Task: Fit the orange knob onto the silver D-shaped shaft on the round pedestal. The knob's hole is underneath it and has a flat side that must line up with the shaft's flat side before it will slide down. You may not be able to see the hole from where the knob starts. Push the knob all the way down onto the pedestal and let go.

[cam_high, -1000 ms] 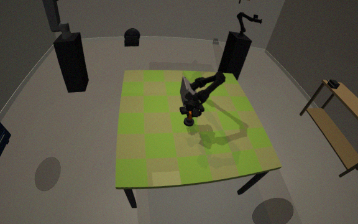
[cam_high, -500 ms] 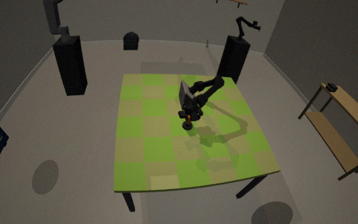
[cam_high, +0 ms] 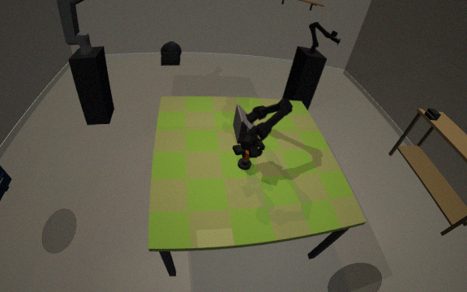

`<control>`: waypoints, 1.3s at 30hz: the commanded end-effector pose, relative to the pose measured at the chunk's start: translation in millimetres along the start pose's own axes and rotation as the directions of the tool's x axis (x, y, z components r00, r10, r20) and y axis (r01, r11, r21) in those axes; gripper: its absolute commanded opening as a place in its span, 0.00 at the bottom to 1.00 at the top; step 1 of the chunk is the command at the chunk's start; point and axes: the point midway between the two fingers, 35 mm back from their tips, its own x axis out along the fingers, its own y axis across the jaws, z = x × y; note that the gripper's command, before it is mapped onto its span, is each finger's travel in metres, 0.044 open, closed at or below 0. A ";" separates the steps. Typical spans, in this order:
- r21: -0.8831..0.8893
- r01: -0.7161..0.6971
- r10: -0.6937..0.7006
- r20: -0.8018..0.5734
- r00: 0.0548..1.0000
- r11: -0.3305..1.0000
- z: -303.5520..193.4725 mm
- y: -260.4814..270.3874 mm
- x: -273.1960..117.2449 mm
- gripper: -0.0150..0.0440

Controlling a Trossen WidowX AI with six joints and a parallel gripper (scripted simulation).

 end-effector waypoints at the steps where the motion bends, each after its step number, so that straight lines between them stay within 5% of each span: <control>1: -0.122 0.001 0.000 0.005 1.000 0.992 0.6 -0.4 -2.2 0.25; 39: -0.186 0.001 0.000 0.005 1.000 0.982 0.6 0.3 -2.2 0.25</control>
